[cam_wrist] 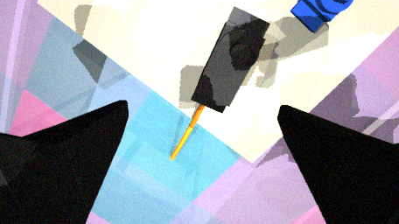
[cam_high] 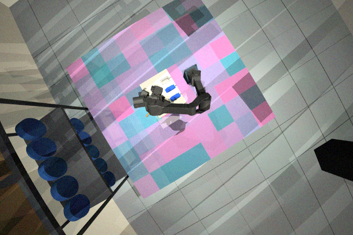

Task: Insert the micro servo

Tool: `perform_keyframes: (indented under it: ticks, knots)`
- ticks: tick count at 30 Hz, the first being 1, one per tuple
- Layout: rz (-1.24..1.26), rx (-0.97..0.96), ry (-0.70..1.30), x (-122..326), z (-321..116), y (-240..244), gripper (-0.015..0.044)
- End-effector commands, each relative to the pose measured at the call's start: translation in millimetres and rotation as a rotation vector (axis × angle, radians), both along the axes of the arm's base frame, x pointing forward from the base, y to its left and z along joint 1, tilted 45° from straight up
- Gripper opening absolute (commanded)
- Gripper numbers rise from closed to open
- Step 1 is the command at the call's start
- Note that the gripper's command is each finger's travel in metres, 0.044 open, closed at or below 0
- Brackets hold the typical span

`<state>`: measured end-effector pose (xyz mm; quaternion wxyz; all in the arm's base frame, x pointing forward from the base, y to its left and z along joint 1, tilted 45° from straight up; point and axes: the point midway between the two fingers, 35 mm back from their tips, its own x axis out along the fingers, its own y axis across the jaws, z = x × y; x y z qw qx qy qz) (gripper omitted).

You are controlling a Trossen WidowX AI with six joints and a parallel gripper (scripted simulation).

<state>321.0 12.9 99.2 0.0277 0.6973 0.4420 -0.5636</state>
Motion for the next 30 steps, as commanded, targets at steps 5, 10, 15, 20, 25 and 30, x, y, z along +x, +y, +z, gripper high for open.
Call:
perform_keyframes:
  ticks: [5,10,15,20,25,30]
  knots:
    - [-0.181,0.096,0.178,-5.4,-3.0,-0.2,0.044]
    - [-0.26,0.137,0.26,-7.4,-3.5,-0.4,0.044]
    - [-0.26,0.137,0.26,-7.5,-4.2,0.4,0.044]
    - [-0.26,0.137,0.26,-8.4,-17.0,13.2,0.044]
    - [-0.26,0.138,0.26,-9.6,-21.8,18.6,0.044]
    - [-0.26,0.138,0.259,-9.8,-25.9,22.6,0.044]
